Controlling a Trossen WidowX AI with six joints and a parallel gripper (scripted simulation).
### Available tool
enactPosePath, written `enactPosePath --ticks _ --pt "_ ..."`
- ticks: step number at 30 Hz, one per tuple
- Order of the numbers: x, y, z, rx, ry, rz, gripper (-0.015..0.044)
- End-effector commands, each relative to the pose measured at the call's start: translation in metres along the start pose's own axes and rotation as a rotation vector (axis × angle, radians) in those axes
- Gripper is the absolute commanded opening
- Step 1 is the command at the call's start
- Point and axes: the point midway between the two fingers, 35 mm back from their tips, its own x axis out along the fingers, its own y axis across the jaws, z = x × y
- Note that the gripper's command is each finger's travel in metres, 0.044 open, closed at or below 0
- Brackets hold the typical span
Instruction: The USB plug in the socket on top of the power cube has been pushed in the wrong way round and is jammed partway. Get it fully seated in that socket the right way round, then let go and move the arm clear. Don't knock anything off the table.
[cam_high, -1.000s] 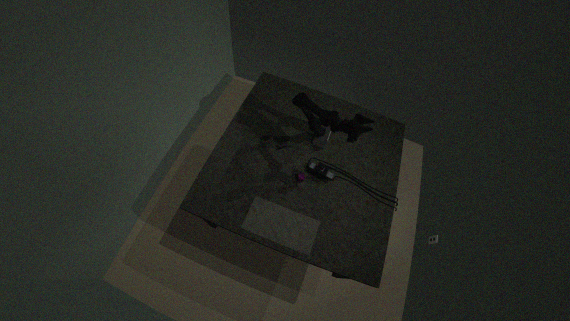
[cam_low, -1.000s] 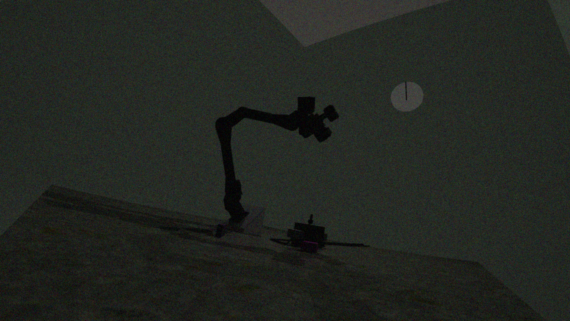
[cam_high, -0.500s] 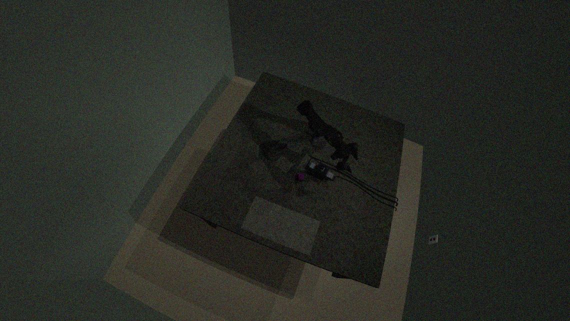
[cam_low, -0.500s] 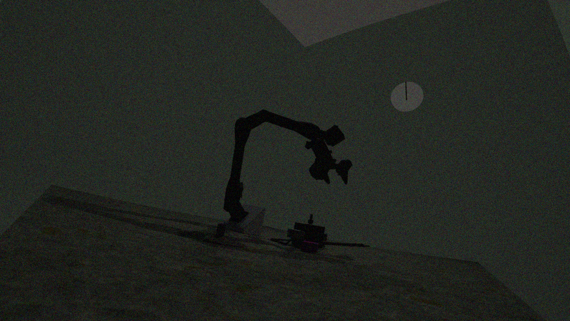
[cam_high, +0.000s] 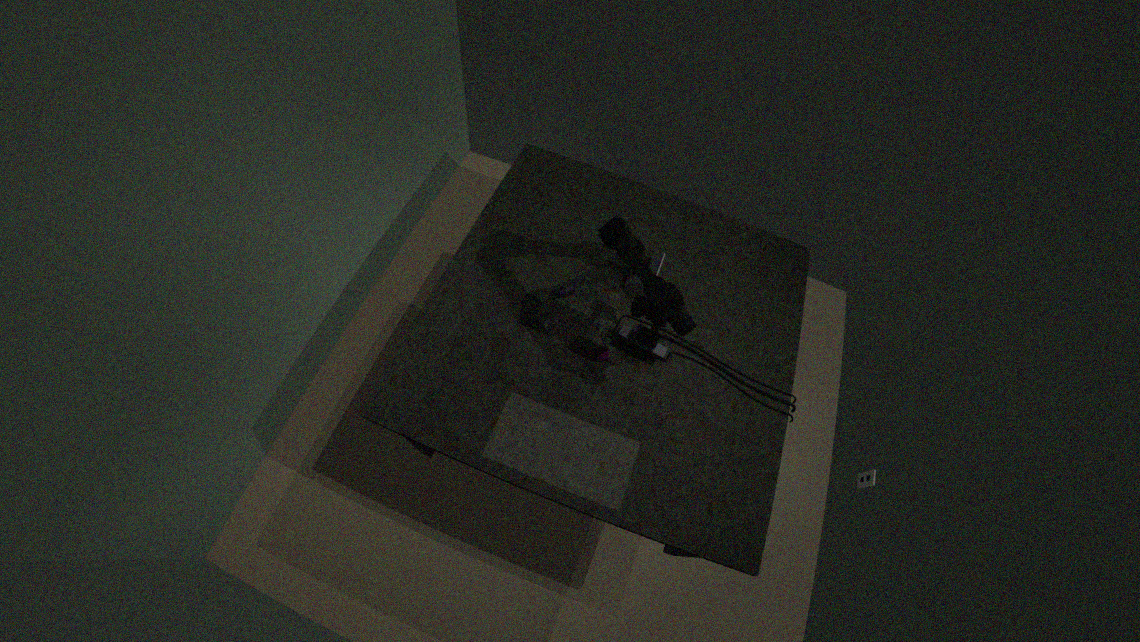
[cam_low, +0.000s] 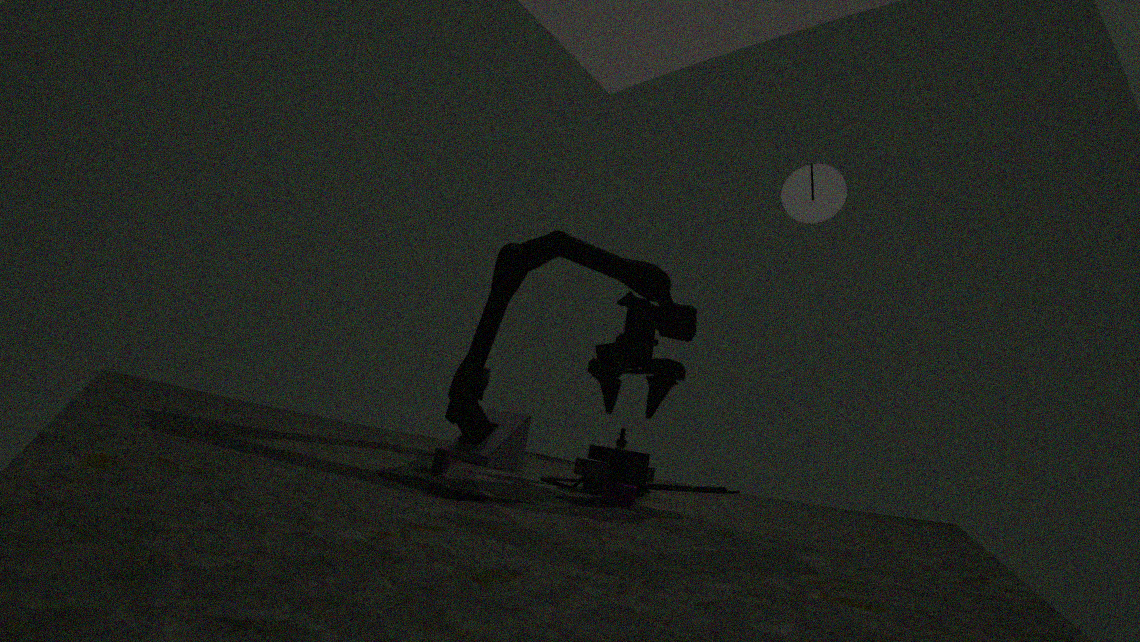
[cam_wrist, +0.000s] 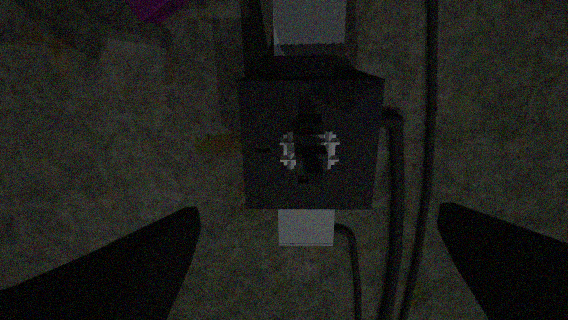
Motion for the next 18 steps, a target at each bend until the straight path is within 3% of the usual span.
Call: enactPosePath --ticks 1,18 --pt "0.001 -0.001 0.004 -0.008 -0.027 0.007 0.044" --pt "0.012 -0.001 0.004 -0.008 -0.027 0.007 0.044"
